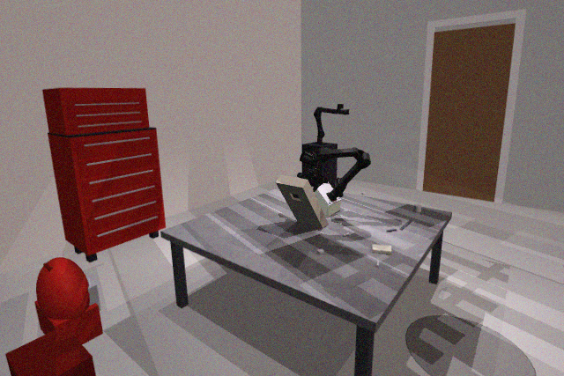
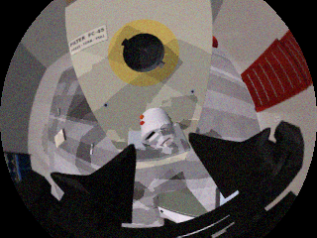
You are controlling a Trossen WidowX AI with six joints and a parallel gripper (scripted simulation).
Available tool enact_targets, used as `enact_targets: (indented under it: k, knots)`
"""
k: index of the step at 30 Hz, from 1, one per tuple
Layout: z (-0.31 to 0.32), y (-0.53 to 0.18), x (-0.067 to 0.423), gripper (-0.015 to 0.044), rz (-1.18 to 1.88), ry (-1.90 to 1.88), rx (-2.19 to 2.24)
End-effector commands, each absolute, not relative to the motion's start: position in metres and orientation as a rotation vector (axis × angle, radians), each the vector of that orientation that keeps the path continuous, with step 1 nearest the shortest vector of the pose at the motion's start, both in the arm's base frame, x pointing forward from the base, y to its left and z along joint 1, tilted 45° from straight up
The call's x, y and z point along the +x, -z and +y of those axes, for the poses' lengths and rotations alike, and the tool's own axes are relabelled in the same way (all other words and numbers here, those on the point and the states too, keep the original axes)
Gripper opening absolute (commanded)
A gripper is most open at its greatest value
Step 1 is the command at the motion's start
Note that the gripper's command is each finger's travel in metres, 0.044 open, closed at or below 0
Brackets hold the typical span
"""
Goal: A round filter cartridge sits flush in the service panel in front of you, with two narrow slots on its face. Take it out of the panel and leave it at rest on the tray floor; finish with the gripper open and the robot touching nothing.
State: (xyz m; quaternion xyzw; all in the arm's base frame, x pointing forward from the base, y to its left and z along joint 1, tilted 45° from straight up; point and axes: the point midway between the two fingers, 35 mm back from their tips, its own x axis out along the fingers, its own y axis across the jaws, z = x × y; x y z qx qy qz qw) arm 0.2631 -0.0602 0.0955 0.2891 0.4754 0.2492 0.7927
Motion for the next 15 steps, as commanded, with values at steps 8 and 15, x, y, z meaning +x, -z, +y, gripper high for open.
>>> enact_targets:
  k: [8, 15]
  knots:
    - [-0.047, -0.085, 0.270, 0.0305, 1.023, -0.538, 0.624]
    - [-0.039, -0.079, 0.275, 0.0305, 1.021, -0.540, 0.625]
